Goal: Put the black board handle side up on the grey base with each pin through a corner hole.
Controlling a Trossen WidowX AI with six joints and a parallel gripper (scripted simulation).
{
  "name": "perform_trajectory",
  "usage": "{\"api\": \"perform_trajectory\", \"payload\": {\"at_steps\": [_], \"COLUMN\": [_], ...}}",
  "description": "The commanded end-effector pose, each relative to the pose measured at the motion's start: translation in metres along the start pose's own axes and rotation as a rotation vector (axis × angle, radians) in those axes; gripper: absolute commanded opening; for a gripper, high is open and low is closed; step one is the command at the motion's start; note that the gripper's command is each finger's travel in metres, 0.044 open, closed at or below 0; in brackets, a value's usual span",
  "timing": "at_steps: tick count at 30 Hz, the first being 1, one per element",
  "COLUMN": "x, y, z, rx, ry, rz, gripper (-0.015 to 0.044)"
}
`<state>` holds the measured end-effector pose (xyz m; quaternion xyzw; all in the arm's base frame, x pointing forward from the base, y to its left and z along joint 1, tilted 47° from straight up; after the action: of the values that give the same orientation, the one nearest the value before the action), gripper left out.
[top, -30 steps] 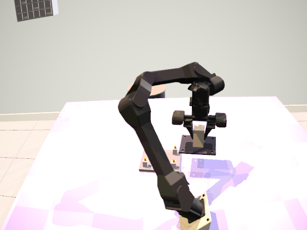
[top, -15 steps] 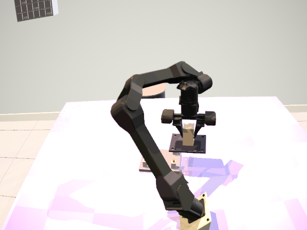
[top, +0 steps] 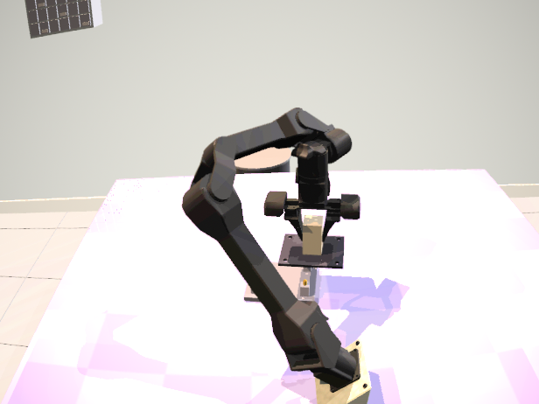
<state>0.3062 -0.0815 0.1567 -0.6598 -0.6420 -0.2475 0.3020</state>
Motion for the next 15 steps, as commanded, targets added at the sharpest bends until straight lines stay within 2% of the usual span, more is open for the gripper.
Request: {"api": "perform_trajectory", "payload": {"at_steps": [1, 15], "x": [0.011, 0.046], "y": [0.0, -0.002], "z": [-0.003, -0.002], "rx": [-0.013, -0.01], "ry": [-0.002, 0.01], "rz": [-0.008, -0.025], "gripper": [0.0, 0.0]}}
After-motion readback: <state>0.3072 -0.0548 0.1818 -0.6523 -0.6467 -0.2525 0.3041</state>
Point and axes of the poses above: the point midway between the two fingers, 35 mm back from their tips, its own z axis out along the fingers, its own x axis across the jaws, y = z × x, the point moved 8 cm from there along -z, back along the fingers, and after that the axes turned 2 degrees about -z, right-handed, at the moved point
